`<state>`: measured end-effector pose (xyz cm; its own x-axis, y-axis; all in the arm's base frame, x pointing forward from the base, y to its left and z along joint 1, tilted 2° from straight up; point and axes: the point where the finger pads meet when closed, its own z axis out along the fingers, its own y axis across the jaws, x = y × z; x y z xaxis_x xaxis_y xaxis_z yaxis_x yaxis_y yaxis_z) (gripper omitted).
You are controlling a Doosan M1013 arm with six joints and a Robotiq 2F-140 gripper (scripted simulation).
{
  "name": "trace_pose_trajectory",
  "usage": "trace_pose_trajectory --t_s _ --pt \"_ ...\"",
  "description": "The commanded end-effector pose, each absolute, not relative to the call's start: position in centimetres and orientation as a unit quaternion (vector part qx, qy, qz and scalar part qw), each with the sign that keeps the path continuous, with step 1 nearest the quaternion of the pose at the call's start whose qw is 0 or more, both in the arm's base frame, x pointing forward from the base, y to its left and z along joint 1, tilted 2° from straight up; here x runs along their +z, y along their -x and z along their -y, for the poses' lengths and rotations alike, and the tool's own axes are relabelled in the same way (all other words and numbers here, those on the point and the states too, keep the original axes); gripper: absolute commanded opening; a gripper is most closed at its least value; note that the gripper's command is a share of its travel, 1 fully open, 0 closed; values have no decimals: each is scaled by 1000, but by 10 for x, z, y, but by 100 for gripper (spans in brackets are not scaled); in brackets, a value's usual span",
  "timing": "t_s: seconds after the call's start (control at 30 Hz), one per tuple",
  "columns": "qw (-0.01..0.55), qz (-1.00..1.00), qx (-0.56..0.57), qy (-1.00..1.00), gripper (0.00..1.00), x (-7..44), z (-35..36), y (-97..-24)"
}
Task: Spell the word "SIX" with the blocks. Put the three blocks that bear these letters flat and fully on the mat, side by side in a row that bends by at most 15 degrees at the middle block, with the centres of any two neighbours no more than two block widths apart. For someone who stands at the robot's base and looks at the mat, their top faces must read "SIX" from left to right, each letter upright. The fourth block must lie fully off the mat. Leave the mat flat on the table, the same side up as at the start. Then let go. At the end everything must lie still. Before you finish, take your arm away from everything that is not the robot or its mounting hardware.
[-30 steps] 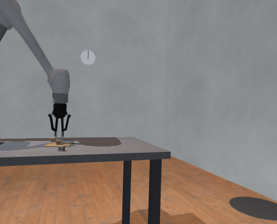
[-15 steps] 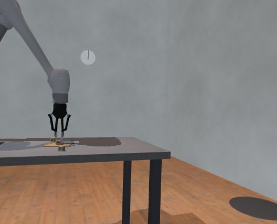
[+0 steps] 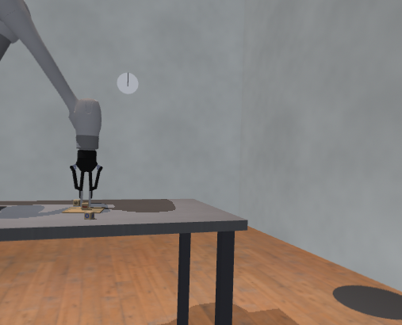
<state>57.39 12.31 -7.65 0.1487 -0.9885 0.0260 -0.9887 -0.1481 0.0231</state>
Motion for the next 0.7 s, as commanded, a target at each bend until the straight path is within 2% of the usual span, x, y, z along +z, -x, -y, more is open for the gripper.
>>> trace_pose_trajectory --t_s 0.0,0.43,0.67 --pt "17 650 4 -760 13 -79 -121 -576" --pt "17 650 4 -760 13 -79 -121 -576" --pt "17 650 4 -760 20 -79 -121 -576"
